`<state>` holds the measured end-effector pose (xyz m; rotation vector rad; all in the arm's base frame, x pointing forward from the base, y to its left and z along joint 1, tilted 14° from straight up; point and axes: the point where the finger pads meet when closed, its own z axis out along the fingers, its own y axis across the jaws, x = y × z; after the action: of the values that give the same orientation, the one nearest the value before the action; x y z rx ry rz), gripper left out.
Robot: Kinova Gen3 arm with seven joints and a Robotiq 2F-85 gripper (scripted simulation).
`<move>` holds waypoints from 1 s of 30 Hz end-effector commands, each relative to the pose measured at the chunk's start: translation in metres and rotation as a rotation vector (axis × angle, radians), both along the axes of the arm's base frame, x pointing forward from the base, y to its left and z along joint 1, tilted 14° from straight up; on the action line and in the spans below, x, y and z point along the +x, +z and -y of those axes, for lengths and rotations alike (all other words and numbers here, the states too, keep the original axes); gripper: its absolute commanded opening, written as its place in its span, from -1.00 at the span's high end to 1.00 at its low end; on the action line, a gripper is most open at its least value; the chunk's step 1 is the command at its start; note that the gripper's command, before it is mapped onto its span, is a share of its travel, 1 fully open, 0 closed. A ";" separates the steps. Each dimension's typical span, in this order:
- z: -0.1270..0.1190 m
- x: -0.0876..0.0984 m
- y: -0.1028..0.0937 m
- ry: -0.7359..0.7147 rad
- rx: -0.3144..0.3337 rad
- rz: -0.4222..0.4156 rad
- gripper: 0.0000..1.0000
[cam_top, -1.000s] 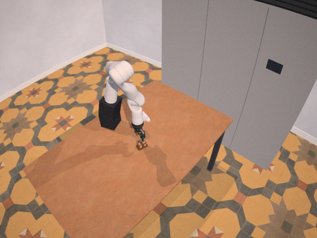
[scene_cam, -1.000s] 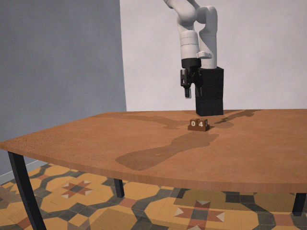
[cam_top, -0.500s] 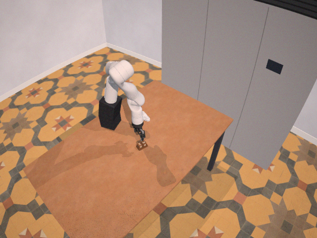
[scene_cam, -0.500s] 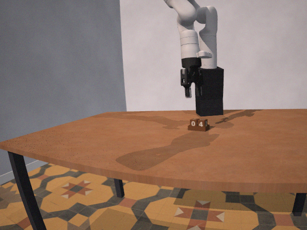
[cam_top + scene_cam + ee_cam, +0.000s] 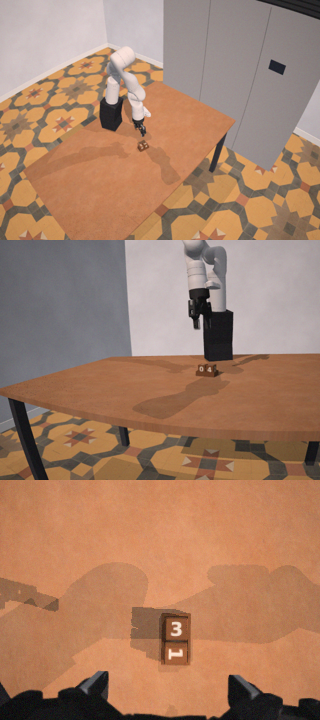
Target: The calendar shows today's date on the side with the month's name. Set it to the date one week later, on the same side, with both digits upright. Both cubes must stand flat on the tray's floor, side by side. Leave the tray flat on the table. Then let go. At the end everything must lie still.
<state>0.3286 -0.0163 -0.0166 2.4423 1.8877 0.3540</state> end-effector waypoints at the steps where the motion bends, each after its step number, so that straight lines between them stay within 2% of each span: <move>1: 0.006 0.005 0.016 0.001 -0.017 0.022 -1.00; 8: 0.007 0.003 0.027 0.001 -0.017 0.022 -1.00; 30: 0.007 0.003 0.027 0.001 -0.017 0.022 -1.00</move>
<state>0.3309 -0.0232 0.0101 2.4175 1.8763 0.3614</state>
